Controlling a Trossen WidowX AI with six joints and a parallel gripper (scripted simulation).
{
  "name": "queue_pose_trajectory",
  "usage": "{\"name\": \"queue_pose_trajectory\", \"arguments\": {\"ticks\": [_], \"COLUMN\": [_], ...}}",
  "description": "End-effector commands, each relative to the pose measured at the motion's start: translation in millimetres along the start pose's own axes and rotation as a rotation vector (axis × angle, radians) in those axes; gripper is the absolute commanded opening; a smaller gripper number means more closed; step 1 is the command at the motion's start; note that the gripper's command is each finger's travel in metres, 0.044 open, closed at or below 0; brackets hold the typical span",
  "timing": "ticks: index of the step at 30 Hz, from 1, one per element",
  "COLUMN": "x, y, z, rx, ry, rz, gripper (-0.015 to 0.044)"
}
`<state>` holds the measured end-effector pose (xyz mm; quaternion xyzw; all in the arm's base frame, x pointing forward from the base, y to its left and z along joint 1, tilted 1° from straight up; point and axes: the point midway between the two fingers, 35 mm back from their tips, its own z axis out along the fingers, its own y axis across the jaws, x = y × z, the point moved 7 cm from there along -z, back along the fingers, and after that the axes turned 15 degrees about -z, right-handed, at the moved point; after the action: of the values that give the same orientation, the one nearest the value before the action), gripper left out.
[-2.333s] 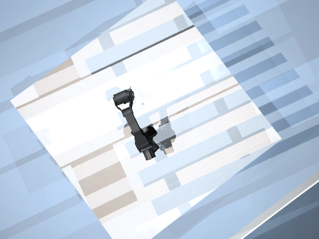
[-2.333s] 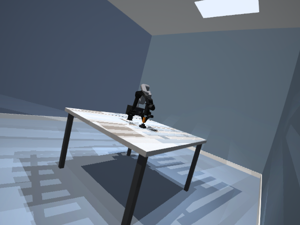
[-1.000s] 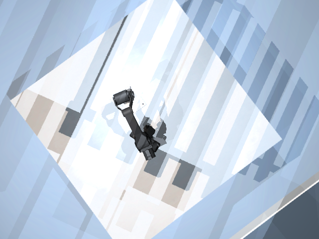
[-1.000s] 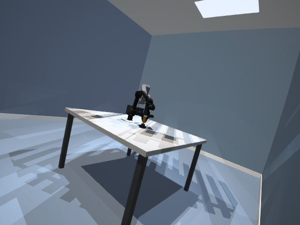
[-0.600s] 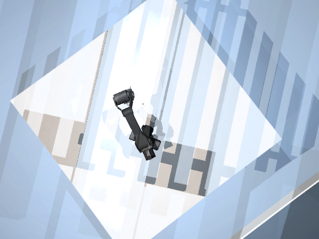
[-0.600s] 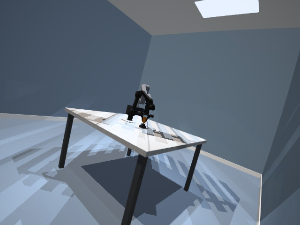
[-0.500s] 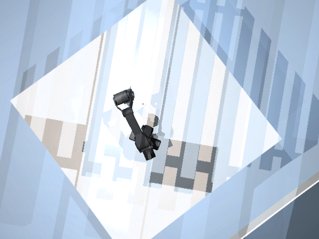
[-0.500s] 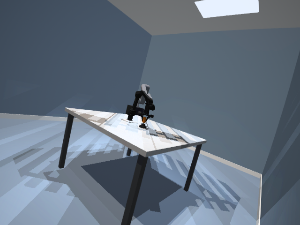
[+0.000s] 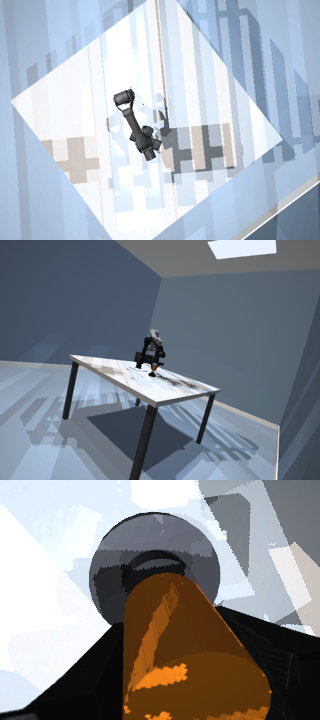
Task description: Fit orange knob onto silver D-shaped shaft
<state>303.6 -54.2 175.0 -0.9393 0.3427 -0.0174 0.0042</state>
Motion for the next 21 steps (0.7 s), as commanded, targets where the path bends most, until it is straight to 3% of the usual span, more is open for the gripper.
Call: {"name": "queue_pose_trajectory", "arguments": {"ticks": [1, 11, 21], "x": [0.4, 0.4, 0.7], "y": [-0.1, -0.6, -0.7], "z": [-2.9, -4.7, -0.6], "rx": [0.003, 0.003, 0.003], "ry": [0.003, 0.003, 0.003], "rz": [-0.003, -0.202, -0.212], "gripper": [0.0, 0.0, 0.0]}}
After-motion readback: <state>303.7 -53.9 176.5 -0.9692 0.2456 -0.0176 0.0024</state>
